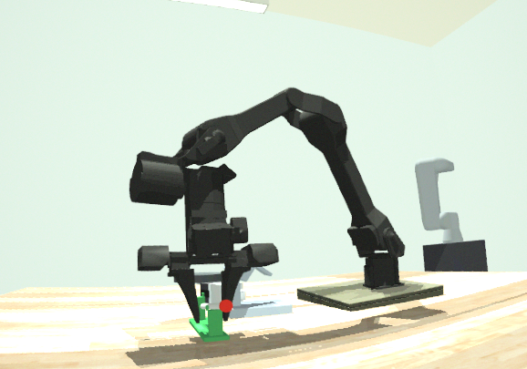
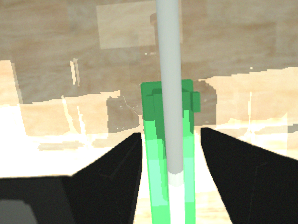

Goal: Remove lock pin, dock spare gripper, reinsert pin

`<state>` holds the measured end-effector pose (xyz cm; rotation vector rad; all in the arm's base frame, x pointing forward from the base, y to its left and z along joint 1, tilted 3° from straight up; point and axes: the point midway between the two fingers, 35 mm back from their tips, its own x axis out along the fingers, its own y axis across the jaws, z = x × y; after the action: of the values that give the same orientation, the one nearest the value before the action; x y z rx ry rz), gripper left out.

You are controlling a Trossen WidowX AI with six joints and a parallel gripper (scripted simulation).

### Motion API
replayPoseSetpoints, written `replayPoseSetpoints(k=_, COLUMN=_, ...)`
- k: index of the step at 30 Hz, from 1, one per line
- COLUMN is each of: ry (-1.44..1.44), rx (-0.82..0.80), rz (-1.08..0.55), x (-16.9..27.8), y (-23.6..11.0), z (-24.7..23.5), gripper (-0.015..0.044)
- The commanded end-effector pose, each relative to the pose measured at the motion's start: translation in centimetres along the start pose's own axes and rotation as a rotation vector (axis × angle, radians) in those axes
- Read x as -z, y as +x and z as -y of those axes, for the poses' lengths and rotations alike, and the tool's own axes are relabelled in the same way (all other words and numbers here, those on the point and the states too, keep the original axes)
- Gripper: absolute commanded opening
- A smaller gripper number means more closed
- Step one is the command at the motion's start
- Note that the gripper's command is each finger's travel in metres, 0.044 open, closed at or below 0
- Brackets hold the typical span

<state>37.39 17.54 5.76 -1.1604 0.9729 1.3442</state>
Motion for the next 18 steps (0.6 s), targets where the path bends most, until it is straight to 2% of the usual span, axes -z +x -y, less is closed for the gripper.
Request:
replayPoseSetpoints(k=1, ry=0.003, rx=0.000, rz=-0.005, x=0.10, y=0.13, z=-0.01, gripper=0.0101)
replayPoseSetpoints(k=5, ry=0.003, rx=0.000, rz=-0.005, x=0.10, y=0.13, z=-0.01, gripper=0.0000)
replayPoseSetpoints(k=18, ry=0.002, rx=0.000, rz=-0.003, x=0.02, y=-0.29, z=-0.03, gripper=0.0000)
